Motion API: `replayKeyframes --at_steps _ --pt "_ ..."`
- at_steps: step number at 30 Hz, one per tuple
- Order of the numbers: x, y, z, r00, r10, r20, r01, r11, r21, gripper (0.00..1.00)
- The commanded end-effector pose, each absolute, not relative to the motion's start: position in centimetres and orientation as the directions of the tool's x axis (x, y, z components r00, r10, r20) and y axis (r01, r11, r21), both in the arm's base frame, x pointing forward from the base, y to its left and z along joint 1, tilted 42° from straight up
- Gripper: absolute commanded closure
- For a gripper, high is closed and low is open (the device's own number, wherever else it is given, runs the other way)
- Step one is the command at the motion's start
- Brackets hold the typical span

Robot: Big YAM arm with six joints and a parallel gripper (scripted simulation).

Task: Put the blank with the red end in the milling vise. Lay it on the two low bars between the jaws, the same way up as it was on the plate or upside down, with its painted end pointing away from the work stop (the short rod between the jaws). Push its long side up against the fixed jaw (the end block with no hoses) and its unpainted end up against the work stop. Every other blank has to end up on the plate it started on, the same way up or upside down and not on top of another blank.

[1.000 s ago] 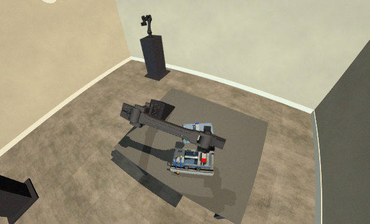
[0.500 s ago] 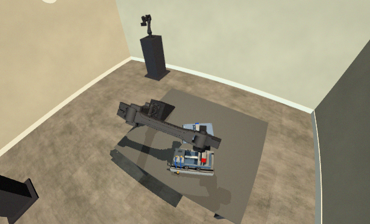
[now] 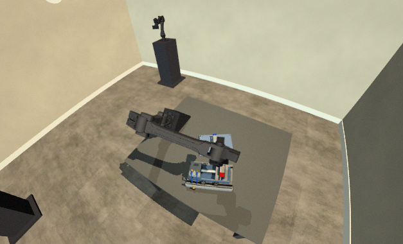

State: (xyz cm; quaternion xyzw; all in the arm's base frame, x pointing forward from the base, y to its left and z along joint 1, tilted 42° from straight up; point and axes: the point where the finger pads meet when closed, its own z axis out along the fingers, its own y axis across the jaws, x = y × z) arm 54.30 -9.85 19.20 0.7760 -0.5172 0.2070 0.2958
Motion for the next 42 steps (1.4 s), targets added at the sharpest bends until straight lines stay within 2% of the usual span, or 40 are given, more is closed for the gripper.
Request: replayKeyframes --at_steps 1,42 --pt "55.5 -9.4 19.4 0.375 -0.676 0.634 -0.926 -0.302 0.225 1.00" --pt "54.5 -11.4 17.6 0.382 -0.682 0.623 -0.924 -0.286 0.254 1.00"
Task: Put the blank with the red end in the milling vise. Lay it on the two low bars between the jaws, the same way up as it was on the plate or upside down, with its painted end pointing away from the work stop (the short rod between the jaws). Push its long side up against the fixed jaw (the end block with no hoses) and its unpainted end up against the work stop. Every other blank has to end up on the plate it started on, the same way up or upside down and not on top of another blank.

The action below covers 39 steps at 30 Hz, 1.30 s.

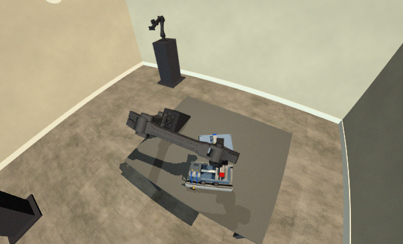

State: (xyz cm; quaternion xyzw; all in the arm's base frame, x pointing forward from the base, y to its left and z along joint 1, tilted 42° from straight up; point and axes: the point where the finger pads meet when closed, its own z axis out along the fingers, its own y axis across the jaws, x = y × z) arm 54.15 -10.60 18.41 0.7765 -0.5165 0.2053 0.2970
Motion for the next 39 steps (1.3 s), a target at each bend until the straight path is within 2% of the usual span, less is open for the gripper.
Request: replayKeyframes --at_steps 1,39 --pt "55.5 -10.7 18.5 0.374 -0.677 0.633 -0.927 -0.298 0.229 1.00" --pt "55.0 -13.6 15.5 0.371 -0.682 0.630 -0.928 -0.286 0.238 1.00"
